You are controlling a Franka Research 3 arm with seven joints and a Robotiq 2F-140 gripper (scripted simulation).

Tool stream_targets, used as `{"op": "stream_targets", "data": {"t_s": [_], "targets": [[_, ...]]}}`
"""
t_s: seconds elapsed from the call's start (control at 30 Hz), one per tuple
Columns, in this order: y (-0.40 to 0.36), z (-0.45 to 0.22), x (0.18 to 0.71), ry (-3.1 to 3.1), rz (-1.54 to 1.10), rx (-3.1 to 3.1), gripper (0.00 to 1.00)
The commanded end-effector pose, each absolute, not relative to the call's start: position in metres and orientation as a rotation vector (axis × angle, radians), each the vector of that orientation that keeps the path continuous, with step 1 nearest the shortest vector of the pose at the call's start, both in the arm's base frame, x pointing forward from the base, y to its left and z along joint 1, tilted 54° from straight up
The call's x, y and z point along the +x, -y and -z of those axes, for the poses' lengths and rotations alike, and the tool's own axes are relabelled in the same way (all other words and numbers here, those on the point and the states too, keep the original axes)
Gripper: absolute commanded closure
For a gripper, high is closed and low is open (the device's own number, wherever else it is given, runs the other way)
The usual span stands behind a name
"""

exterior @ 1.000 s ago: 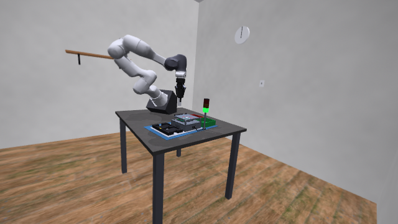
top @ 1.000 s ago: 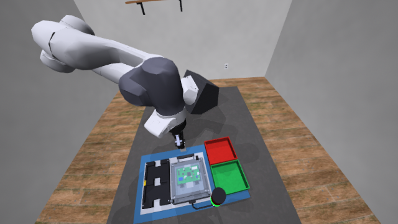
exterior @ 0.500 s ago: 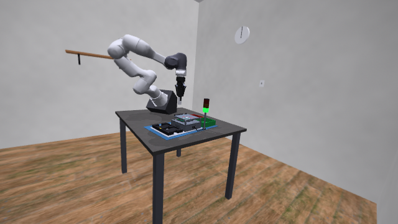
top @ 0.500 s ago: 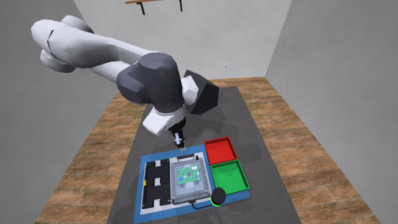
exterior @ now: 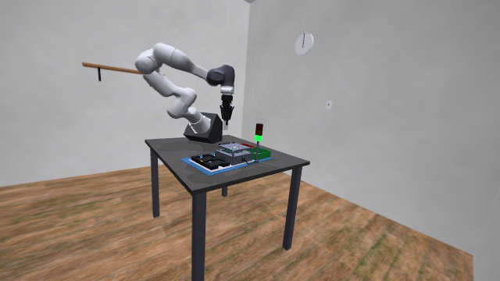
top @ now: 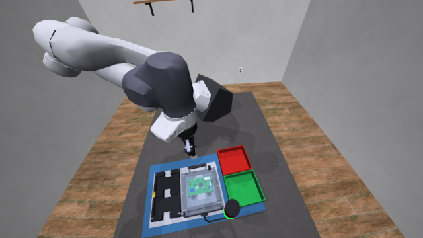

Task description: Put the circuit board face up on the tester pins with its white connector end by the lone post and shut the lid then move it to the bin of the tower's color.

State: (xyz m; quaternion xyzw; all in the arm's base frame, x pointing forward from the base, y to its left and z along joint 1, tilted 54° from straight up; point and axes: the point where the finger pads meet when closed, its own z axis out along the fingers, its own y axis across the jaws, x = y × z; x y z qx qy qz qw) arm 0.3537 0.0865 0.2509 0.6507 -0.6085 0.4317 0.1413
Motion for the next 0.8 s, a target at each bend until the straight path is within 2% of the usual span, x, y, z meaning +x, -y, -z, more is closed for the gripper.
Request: {"op": "stream_targets", "data": {"t_s": [0.0, 0.77], "targets": [[-0.088, -0.250, 0.353, 1.751, -1.243, 1.880, 1.00], [-0.137, -0.198, 0.364, 1.751, -1.243, 1.880, 1.00]]}}
